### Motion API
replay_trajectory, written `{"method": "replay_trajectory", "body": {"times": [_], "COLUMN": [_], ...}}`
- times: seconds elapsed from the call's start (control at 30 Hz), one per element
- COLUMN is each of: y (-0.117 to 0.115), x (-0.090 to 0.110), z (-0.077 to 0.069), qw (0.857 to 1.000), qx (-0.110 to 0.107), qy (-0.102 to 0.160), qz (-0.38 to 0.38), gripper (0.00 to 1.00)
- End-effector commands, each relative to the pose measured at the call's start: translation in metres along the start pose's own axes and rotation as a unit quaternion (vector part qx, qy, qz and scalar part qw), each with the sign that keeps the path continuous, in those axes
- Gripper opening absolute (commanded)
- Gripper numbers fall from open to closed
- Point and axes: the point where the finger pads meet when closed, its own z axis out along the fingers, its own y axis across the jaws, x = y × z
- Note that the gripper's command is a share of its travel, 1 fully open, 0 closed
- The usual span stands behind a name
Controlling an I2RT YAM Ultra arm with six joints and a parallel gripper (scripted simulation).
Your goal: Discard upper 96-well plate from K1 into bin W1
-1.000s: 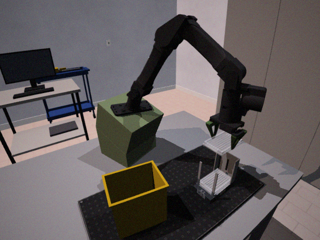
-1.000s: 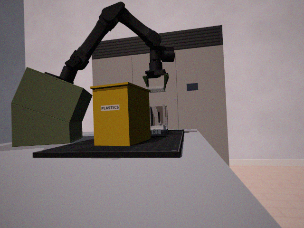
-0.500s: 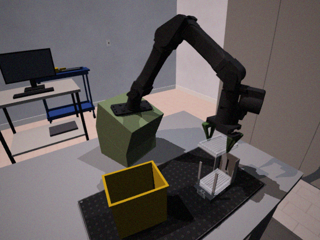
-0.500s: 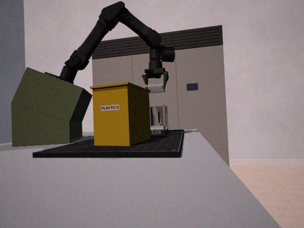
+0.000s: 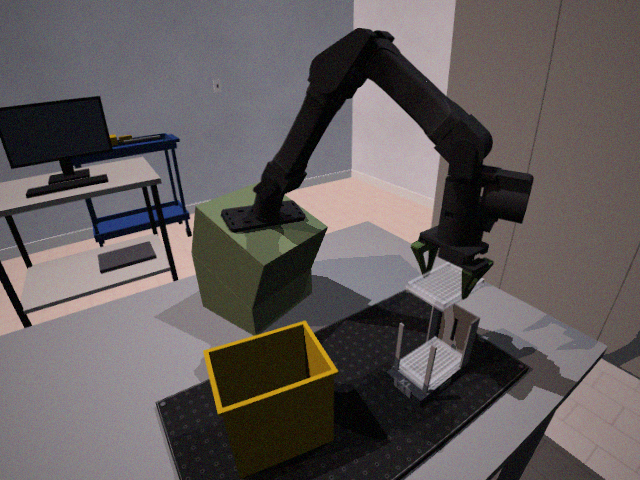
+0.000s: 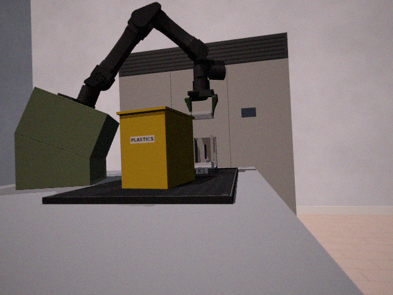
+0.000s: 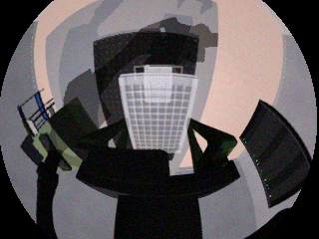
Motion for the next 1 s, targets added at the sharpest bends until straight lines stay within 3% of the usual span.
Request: {"method": "replay_trajectory", "body": {"times": [0.0,0.13,0.37,0.97], "y": [-0.003,-0.003,0.002,0.014], "x": [-0.004,-0.004,0.019,0.071], "z": [-0.007,-0.007,-0.006,-0.005], "qw": [1.0,1.0,0.994,0.994], "qx": [0.008,0.008,0.006,0.006], "qy": [-0.012,-0.012,-0.012,-0.011], "qz": [0.001,0.001,0.104,0.104], "gripper": [0.0,0.0,0.0,0.0]}}
